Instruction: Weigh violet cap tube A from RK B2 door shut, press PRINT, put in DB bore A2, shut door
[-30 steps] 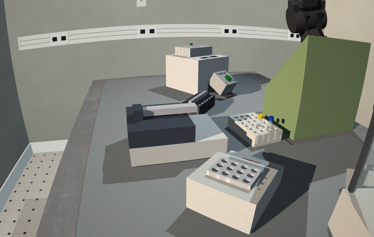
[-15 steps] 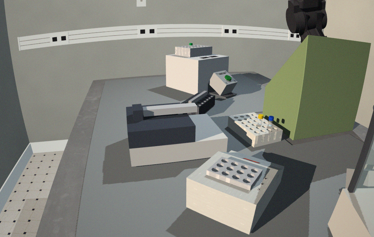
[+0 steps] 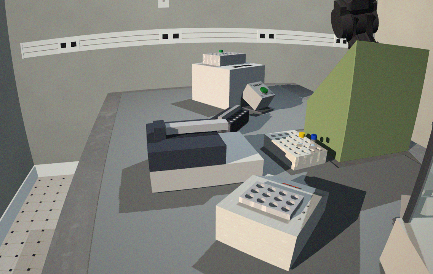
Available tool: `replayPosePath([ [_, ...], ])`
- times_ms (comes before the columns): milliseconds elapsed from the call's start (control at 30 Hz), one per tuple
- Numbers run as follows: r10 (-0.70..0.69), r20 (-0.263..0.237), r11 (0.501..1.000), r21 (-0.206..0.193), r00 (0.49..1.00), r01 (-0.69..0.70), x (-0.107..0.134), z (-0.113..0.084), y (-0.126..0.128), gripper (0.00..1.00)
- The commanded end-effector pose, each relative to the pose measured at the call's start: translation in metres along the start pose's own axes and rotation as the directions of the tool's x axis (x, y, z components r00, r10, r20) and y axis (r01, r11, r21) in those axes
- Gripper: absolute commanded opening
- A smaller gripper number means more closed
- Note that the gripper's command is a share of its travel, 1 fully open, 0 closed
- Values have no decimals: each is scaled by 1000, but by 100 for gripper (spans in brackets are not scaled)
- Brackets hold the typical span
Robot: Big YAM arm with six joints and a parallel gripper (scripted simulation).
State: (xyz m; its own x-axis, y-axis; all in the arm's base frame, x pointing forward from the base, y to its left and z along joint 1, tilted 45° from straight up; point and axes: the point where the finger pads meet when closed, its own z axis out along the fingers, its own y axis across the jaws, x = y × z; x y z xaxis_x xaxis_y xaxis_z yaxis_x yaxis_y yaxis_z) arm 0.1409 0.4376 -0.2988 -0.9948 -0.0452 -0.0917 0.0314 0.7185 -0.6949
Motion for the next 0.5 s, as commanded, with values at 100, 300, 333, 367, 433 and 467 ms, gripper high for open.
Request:
replayPosePath([
  [100,254,-4,967,-20,967,-254,-10,-12,19,30],
  [300,239,-1,971,-29,971,-239,-6,-17,14,30],
  [333,239,-1,971,-29,971,-239,-6,-17,14,30],
  [367,239,-1,971,-29,971,-239,-6,-17,14,30],
  [433,239,-1,971,-29,971,-239,-6,-17,14,30],
  [467,239,-1,971,-29,971,-239,-6,-17,14,30],
])
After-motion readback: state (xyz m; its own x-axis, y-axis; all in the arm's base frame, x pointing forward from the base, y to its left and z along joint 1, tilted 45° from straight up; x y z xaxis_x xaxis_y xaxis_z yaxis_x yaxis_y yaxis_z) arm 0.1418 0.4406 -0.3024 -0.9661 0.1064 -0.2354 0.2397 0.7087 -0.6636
